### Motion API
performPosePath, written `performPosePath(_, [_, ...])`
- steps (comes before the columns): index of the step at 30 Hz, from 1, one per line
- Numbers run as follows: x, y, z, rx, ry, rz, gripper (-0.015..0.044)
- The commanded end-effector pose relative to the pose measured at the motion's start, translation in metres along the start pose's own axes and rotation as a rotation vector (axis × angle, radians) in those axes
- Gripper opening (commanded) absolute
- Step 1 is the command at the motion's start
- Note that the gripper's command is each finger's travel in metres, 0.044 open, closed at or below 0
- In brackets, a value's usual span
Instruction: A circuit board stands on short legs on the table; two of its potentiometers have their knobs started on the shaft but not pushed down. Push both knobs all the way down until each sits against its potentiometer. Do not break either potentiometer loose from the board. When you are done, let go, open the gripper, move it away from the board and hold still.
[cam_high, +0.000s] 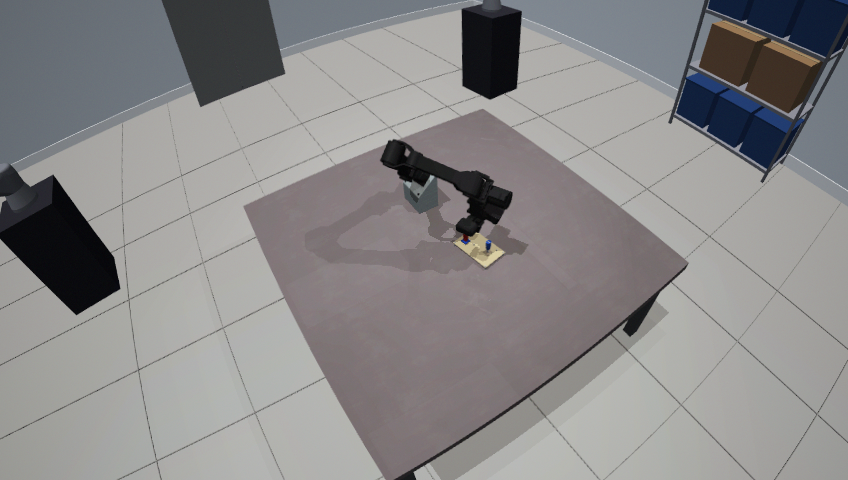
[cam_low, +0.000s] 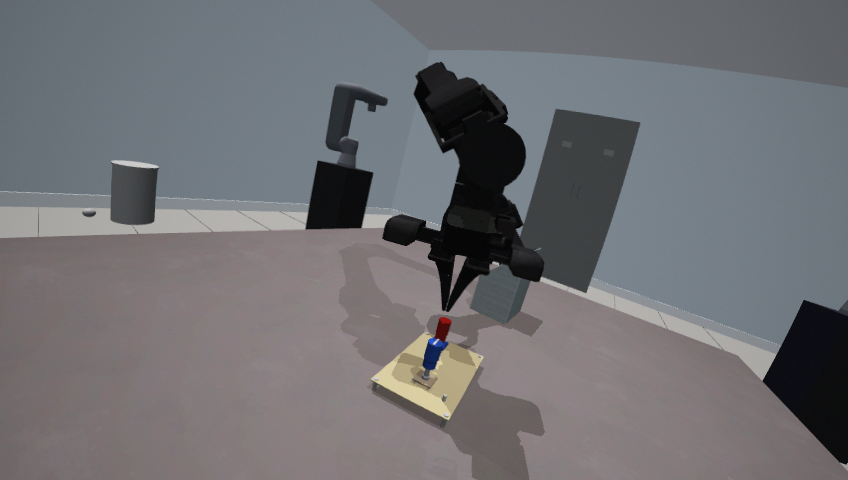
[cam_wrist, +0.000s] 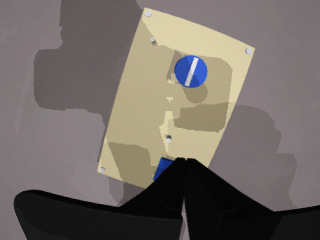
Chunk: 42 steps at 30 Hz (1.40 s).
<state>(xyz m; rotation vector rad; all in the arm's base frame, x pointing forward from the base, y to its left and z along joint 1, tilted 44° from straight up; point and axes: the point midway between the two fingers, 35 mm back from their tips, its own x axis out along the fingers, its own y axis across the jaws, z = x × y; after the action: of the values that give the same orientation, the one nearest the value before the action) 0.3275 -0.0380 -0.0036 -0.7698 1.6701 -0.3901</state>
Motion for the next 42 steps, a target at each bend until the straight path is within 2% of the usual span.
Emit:
performPosePath(1, [-0.014, 0.0, 0.028, 0.03, 0.003, 0.001, 0.0])
performPosePath(6, [-0.022, -0.001, 0.045, 0.048, 0.009, -0.004, 0.0])
performPosePath(10, [-0.002, -0.001, 0.045, 0.048, 0.009, -0.004, 0.0])
performPosePath(29, [0.019, -0.001, 0.045, 0.049, 0.009, -0.005, 0.0])
performPosePath(42, [0.019, -0.001, 0.045, 0.049, 0.009, -0.005, 0.0])
